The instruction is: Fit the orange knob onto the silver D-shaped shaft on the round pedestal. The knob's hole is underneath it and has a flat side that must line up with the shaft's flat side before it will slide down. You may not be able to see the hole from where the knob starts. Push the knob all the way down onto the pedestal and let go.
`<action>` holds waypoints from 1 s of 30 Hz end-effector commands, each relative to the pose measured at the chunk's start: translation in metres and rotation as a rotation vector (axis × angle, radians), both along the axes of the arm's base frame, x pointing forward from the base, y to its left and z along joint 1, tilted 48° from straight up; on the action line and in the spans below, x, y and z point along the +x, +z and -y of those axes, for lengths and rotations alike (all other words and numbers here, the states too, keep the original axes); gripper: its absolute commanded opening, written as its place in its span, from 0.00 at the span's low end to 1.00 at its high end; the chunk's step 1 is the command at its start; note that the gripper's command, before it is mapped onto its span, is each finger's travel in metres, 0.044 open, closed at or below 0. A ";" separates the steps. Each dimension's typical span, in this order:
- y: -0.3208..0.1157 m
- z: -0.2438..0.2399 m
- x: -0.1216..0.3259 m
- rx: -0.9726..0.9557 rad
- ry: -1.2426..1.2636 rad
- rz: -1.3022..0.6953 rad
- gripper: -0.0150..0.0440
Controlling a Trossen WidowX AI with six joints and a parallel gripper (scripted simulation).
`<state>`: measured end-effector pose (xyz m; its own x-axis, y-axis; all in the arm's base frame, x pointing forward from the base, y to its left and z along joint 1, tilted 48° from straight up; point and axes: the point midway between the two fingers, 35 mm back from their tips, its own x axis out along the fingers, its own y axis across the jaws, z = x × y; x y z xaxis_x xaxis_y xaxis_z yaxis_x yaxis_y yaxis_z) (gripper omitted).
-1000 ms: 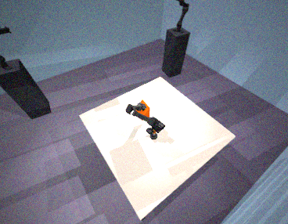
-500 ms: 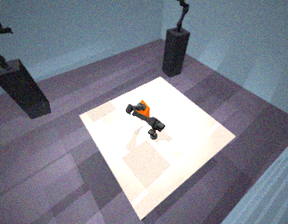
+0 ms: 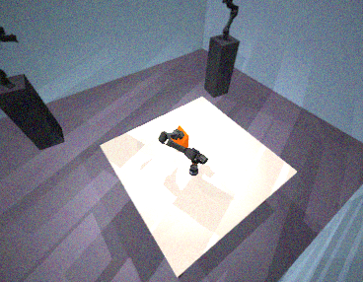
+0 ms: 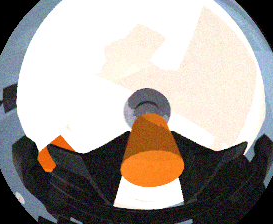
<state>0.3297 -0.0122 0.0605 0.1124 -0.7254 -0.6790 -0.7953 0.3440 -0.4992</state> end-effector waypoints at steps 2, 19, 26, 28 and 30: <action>0.002 -0.001 0.003 -0.020 0.094 -0.093 0.25; -0.011 0.011 0.002 -0.033 0.172 -0.176 0.25; -0.016 0.017 0.001 -0.033 0.168 -0.173 0.25; -0.015 0.015 0.001 -0.033 0.165 -0.169 0.25; -0.015 0.014 0.001 -0.033 0.165 -0.169 0.25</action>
<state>0.3302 -0.0291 0.0449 0.1105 -0.7260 -0.6787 -0.9143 0.1935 -0.3559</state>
